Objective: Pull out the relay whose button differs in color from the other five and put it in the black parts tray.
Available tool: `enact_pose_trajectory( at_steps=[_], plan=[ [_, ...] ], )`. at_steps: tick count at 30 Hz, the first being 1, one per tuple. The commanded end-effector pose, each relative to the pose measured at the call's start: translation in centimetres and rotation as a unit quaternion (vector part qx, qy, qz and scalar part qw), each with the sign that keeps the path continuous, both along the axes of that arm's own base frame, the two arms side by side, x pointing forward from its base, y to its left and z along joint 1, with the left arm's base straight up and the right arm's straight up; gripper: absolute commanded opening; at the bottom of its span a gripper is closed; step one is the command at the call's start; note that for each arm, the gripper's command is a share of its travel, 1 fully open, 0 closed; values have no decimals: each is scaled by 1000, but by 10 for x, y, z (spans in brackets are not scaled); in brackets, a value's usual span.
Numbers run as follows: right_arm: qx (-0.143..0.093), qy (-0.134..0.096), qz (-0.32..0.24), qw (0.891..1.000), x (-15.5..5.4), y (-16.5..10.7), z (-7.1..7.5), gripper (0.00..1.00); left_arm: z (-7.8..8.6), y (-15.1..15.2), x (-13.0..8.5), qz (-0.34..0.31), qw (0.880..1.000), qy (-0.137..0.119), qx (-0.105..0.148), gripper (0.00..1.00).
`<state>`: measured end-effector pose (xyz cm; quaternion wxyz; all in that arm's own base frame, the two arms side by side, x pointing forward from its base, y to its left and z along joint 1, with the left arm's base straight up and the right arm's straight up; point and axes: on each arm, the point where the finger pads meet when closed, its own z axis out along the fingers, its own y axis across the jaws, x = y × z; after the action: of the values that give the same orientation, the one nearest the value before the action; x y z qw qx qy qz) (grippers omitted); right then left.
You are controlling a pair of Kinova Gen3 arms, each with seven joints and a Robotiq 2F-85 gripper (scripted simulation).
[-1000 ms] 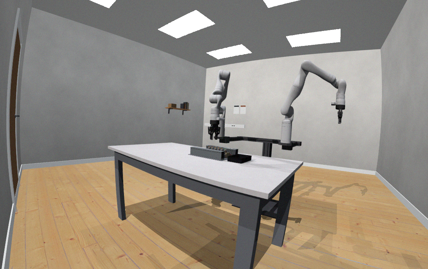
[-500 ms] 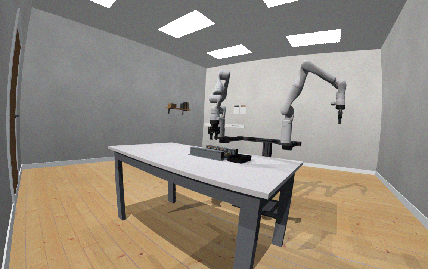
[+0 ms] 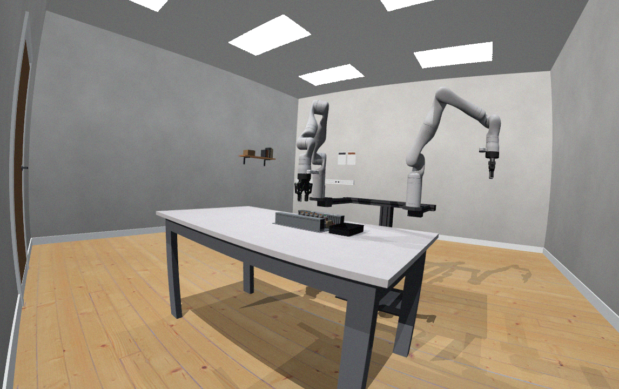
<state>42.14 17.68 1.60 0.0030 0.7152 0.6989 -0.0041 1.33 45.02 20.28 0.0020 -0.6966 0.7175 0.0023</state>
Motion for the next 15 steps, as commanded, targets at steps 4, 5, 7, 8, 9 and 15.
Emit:
enact_pose_trajectory(
  at_steps=[4, 5, 7, 8, 9, 15],
  plan=[
    [1, -1, 0, 1000, 0, -36, 1, 651, 1, 0, 0, 0, 1000, 0, 1, 1000],
    [1, -1, 0, 1000, 0, -39, 1, 651, 1, 0, 0, 0, 1000, 0, 1, 1000],
    [1, -1, 0, 1000, 0, -42, 1, 651, 1, 0, 0, 0, 1000, 0, 1, 1000],
    [1, -1, 0, 1000, 0, -42, 1, 651, 1, 0, 0, 0, 1000, 0, 1, 1000],
    [1, -1, 0, 1000, 0, -45, 1, 651, 1, 0, 0, 0, 1000, 0, 1, 1000],
    [1, -1, 0, 1000, 0, -49, 1, 651, 1, 0, 0, 0, 1000, 0, 1, 1000]
  ],
)
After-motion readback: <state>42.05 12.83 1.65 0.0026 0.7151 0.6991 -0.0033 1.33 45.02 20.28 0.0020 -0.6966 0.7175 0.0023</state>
